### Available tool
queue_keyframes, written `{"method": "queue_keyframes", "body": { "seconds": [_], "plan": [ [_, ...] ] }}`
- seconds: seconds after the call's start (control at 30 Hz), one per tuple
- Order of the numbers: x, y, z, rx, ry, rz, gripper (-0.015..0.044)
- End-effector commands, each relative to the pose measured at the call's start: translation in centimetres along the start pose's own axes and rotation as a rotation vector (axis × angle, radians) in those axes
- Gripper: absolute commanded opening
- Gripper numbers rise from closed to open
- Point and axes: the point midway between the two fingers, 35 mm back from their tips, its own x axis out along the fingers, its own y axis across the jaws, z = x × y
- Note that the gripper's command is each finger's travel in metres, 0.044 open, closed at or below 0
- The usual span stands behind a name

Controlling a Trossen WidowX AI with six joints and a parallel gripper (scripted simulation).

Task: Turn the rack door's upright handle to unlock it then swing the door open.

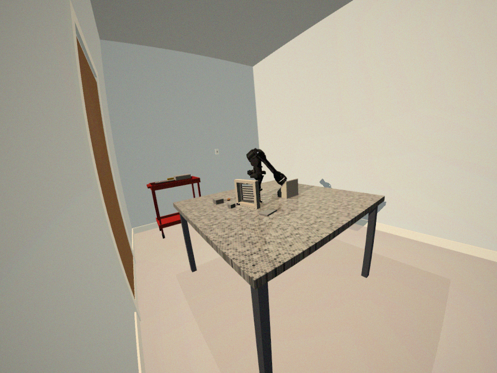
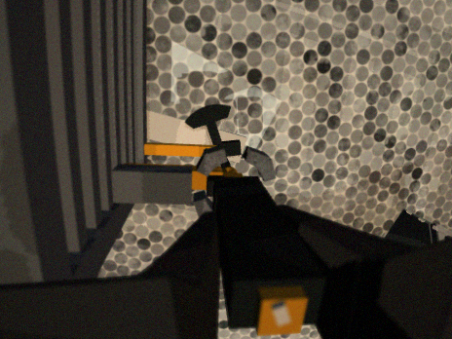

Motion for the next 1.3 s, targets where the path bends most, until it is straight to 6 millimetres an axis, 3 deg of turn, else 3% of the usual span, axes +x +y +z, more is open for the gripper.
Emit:
{"method": "queue_keyframes", "body": {
  "seconds": [0.0, 1.27],
  "plan": [
    [0.0, -0.8, 0.3, -0.092, -0.005, 0.002, 0.0008],
    [0.0, -8.1, 5.4, -0.732, -0.006, -0.003, 0.0008]
  ]
}}
